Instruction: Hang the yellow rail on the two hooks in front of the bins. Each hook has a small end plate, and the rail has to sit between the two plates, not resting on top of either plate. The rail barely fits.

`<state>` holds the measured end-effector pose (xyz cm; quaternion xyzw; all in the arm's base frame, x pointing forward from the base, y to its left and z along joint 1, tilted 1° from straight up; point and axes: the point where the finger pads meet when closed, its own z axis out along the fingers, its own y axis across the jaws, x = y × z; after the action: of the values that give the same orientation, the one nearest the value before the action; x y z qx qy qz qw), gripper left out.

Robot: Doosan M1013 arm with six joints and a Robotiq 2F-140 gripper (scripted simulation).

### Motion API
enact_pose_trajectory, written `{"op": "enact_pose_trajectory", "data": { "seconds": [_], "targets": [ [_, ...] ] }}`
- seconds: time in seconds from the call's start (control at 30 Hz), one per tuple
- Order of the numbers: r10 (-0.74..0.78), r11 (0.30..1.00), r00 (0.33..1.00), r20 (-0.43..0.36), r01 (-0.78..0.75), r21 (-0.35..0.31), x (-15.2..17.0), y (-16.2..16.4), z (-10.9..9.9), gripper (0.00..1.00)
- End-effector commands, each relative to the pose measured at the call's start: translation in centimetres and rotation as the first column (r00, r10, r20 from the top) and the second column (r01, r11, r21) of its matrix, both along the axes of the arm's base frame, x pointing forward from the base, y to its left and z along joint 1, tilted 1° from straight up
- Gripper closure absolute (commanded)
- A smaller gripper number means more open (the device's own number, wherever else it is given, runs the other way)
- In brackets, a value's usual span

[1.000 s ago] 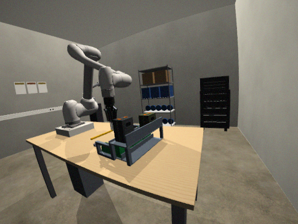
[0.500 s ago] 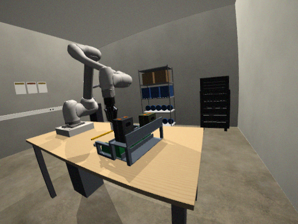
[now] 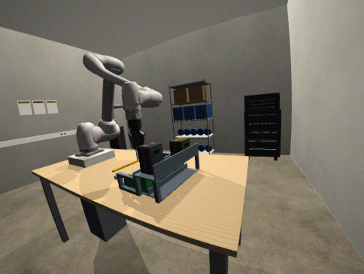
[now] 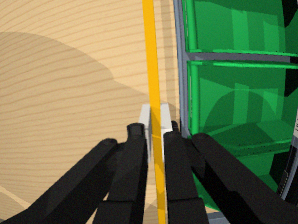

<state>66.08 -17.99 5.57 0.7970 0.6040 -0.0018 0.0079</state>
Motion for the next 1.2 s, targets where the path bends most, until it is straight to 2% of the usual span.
{"op": "enact_pose_trajectory", "data": {
  "seconds": [0.0, 0.47, 0.63, 1.17],
  "targets": [
    [0.0, 1.0, 1.0, 0.0, 0.0, 0.0, 0.6, -0.2, -0.1, 0.9],
    [0.0, 1.0, 1.0, 0.0, 0.0, 0.0, 1.1, -0.3, -0.2, 0.9],
    [0.0, 1.0, 1.0, 0.0, 0.0, 0.0, 2.7, -0.8, -0.7, 0.9],
    [0.0, 1.0, 1.0, 0.0, 0.0, 0.0, 2.6, -0.8, -1.2, 0.9]
  ]
}}
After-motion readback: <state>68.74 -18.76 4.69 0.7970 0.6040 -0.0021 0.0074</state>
